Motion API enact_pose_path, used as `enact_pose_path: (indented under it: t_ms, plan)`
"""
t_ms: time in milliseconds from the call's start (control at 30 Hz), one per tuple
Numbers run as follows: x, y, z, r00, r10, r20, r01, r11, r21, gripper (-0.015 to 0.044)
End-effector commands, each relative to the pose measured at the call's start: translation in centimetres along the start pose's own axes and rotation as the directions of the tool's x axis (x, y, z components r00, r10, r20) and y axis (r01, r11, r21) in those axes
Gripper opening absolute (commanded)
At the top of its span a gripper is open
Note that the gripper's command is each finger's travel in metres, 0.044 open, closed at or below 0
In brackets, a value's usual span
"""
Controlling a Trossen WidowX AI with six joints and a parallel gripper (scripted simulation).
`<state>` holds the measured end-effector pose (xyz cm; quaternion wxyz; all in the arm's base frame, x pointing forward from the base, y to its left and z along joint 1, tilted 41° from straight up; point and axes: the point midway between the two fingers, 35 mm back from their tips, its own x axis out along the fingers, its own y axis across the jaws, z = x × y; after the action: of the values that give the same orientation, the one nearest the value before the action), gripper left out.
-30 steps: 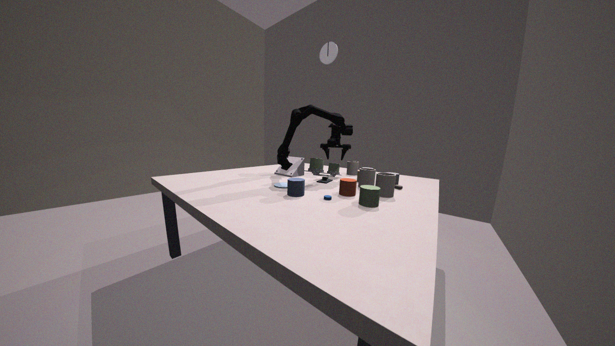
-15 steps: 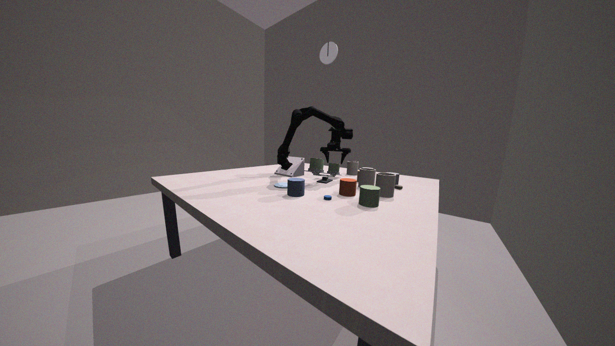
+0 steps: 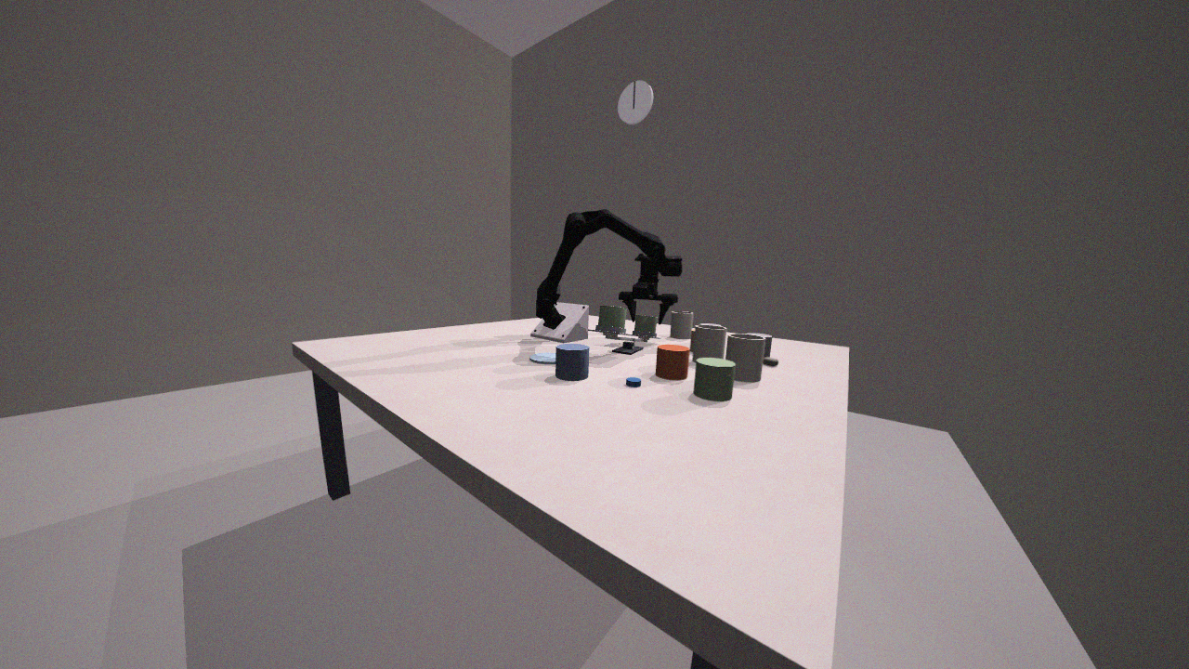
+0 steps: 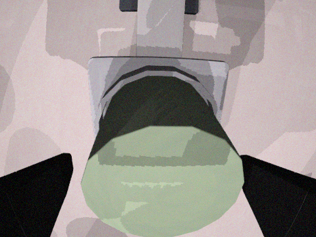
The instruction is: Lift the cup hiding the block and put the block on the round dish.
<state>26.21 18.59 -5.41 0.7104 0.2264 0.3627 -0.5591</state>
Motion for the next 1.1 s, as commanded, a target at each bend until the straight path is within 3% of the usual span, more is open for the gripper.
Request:
enact_pose_path:
  t_ms: [0,367,500,700,1067]
  plan:
    - [0.8,-0.1,0.1,1.0,0.0,0.006,0.0,1.0,-0.007,0.044]
    - [2.3,-0.2,0.2,1.0,0.0,0.007,0.0,1.0,-0.006,0.044]
    - [2.3,-0.2,0.2,1.0,0.0,0.007,0.0,1.0,-0.006,0.0335]
    - [2.3,-0.2,0.2,1.0,0.0,0.007,0.0,1.0,-0.006,0.0295]
    - [1.4,0.0,0.1,1.0,0.0,0.006,0.0,1.0,-0.007,0.0006]
